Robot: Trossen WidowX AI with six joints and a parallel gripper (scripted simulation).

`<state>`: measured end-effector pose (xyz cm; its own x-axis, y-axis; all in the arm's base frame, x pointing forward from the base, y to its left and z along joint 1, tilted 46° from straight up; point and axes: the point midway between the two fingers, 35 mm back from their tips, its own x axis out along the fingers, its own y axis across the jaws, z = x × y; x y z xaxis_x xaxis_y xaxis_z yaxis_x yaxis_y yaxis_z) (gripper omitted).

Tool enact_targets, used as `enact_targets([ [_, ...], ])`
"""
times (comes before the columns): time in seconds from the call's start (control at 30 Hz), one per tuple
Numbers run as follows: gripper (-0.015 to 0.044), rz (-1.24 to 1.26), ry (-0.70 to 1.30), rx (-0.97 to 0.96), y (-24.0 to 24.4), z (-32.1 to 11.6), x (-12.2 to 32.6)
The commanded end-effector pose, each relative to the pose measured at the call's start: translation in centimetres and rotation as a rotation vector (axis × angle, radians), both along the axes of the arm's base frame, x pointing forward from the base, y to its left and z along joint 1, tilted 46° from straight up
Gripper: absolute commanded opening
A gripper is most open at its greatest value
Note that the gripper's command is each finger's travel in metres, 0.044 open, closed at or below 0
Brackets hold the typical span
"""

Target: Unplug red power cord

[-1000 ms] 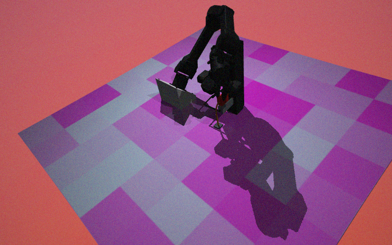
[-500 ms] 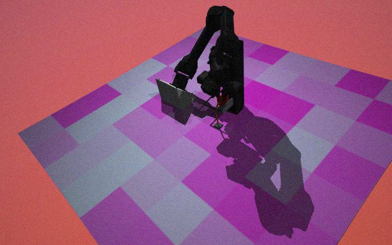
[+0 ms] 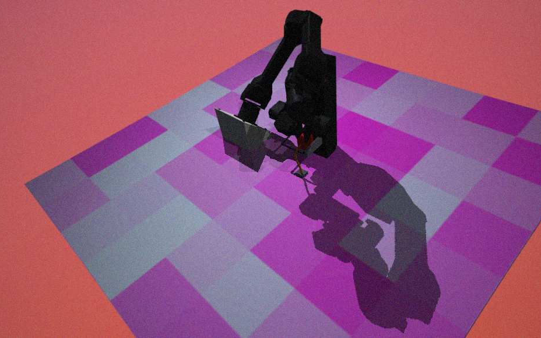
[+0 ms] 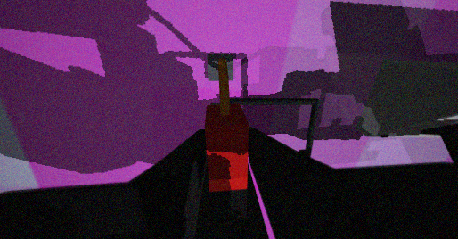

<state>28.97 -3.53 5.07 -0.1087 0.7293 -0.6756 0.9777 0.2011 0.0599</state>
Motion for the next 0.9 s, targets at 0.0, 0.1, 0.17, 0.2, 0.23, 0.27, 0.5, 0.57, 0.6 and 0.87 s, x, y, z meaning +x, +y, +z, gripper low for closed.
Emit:
enact_targets([
  [0.0,0.0000,-0.021,-0.007,-0.044,-2.5,-1.5,0.4],
  [0.1,0.0026,-0.021,-0.007,-0.043,-2.5,-1.6,0.4],
  [0.17,0.0079,-0.021,-0.007,-0.041,-1.8,-1.3,0.3],
  [0.2,0.0105,-0.022,-0.007,-0.041,-1.7,-1.3,0.2],
  [0.23,0.0131,-0.022,-0.007,-0.041,-1.7,-1.3,0.2],
  [0.27,0.0157,-0.022,-0.007,-0.041,-1.7,-1.3,0.2],
  [0.5,0.0341,-0.022,-0.007,-0.041,-1.7,-1.3,0.2],
  [0.57,0.0394,-0.022,-0.007,-0.042,-2.2,-1.6,0.4],
  [0.6,0.0420,-0.022,-0.007,-0.042,-2.8,-1.9,0.6],
  [0.87,0.0440,-0.022,-0.009,-0.045,-6.7,-4.6,1.4],
])
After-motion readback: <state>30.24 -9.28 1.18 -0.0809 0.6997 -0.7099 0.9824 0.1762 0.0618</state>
